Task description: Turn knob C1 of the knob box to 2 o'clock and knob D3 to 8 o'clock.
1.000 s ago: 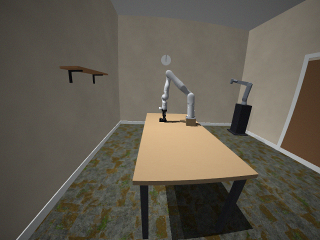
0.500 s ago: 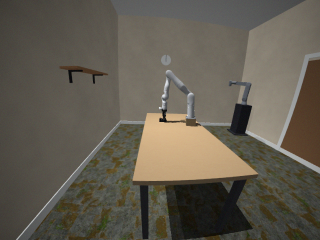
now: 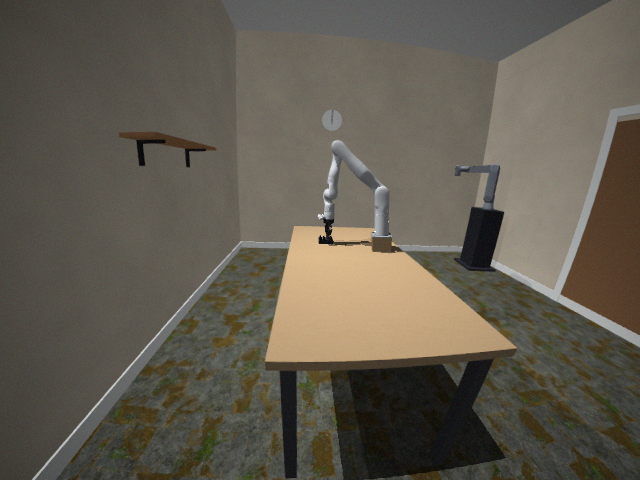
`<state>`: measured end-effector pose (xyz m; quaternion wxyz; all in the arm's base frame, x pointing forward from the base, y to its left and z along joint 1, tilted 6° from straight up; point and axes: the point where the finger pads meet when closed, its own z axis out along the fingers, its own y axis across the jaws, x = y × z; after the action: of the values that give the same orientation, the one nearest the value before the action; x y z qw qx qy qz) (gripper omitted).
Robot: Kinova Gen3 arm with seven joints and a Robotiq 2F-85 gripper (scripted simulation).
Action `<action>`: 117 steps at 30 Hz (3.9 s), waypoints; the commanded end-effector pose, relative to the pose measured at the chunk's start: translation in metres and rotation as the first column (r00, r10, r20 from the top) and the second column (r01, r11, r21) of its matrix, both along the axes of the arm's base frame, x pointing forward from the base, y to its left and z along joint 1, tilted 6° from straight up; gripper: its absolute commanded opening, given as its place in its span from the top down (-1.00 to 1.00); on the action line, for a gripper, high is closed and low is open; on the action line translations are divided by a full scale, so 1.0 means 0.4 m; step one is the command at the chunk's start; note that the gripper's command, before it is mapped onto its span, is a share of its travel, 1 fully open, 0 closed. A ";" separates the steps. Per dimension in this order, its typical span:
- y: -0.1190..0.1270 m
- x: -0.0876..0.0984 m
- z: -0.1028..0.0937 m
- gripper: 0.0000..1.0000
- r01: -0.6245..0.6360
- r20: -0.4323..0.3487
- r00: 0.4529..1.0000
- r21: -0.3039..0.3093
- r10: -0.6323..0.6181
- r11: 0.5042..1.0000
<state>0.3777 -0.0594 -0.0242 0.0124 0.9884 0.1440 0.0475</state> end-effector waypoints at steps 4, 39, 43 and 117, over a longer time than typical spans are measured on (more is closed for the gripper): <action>0.001 0.000 -0.001 0.83 0.000 0.000 1.000 0.000 0.000 1.000; 0.001 0.000 -0.001 0.83 0.238 -0.001 0.971 0.024 -0.238 0.971; 0.001 0.000 -0.001 0.83 0.333 -0.002 0.943 0.033 -0.333 0.942; 0.001 -0.009 0.094 0.62 0.419 -0.005 0.908 0.042 -0.419 0.907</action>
<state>0.3733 -0.0583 0.0124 0.0015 0.9963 -0.0721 0.0475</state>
